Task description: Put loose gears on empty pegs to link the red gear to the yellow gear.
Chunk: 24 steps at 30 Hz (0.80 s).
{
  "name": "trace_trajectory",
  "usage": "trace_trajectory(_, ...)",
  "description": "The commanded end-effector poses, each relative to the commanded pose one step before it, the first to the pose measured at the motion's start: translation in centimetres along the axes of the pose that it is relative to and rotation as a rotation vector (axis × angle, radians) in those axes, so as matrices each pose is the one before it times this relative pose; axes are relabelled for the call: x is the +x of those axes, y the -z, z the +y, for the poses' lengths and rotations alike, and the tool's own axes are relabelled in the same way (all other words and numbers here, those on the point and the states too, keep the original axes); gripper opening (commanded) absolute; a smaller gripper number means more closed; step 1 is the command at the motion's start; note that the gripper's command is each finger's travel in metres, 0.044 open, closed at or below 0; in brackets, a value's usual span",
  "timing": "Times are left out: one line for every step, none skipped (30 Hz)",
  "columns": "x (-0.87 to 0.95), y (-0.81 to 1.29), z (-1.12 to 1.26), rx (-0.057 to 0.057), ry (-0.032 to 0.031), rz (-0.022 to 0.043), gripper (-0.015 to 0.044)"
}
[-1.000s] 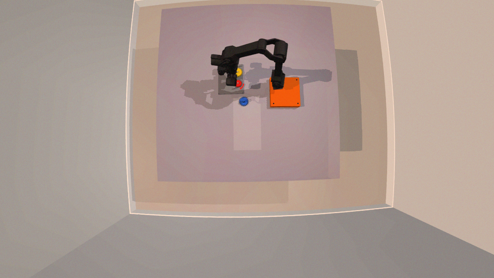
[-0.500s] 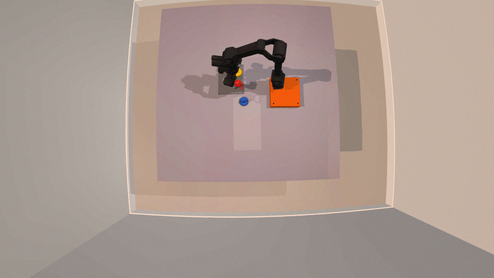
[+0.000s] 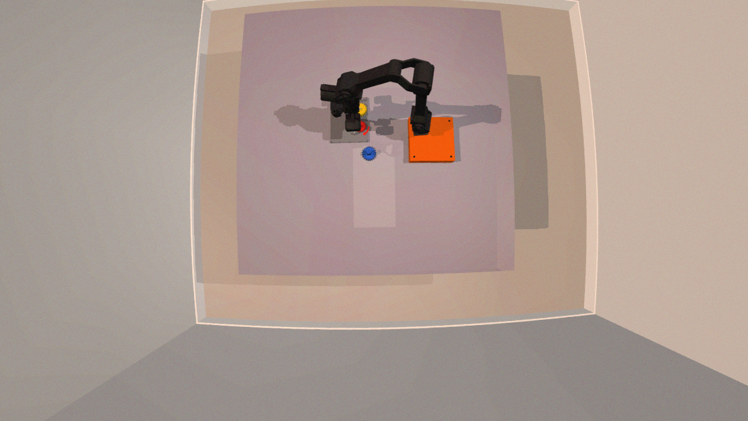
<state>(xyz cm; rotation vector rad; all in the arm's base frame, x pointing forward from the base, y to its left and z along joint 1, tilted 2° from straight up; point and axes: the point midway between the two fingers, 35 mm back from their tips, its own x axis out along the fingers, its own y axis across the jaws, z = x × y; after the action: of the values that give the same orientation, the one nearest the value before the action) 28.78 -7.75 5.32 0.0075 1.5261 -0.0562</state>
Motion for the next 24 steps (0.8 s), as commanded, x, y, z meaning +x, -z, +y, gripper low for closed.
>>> trace_trajectory(0.147,0.096,-0.038,-0.0852,-0.00073,0.00174,0.0000)
trace_trajectory(0.021,-0.014,-0.017,-0.0137,0.00002,-0.00001,0.0000)
trace_trajectory(0.023,-0.023,-0.013,-0.0057,0.00001,-0.00002,0.0000)
trace_trajectory(0.014,-0.013,-0.001,0.0031,0.00000,-0.00001,0.0000)
trace_trajectory(0.015,-0.010,0.002,0.0050,0.00000,-0.00001,0.0000)
trace_trajectory(0.021,-0.012,0.006,0.0091,-0.00001,-0.00001,0.0000)
trace_trajectory(0.019,-0.009,0.008,0.0102,-0.00001,-0.00001,0.0000)
trace_trajectory(0.020,-0.008,0.010,0.0134,-0.00001,-0.00001,0.0000)
trace_trajectory(0.024,-0.007,0.014,0.0182,-0.00001,-0.00001,0.0000)
trace_trajectory(0.020,-0.003,0.013,0.0183,-0.00001,0.00000,0.0000)
trace_trajectory(0.018,0.001,0.014,0.0204,-0.00001,0.00000,0.0000)
trace_trajectory(0.019,0.005,0.014,0.0240,-0.00001,0.00000,0.0000)
trace_trajectory(0.022,0.009,0.013,0.0278,-0.00001,0.00001,0.0000)
trace_trajectory(0.020,0.010,0.008,0.0249,-0.00001,0.00001,0.0000)
trace_trajectory(0.019,0.012,0.005,0.0254,0.00000,0.00001,0.0000)
trace_trajectory(-0.029,0.001,-0.003,0.0031,0.00000,0.00000,0.0026)
trace_trajectory(-0.060,0.003,-0.006,0.0065,0.00001,0.00000,0.0053)
trace_trajectory(-0.100,0.004,-0.010,0.0107,0.00001,0.00000,0.0079)
trace_trajectory(-0.104,0.005,-0.010,0.0112,0.00001,0.00000,0.0105)
trace_trajectory(-0.111,0.006,-0.011,0.0119,0.00001,0.00000,0.0131)
trace_trajectory(-0.083,0.004,-0.008,0.0089,0.00001,0.00000,0.0140)
trace_trajectory(-0.029,0.002,-0.003,0.0031,0.00000,0.00000,0.0140)
trace_trajectory(0.000,0.000,0.000,0.0000,0.00000,0.00000,0.0140)
trace_trajectory(-0.144,-0.013,-0.001,0.0000,0.00000,-0.00002,0.0140)
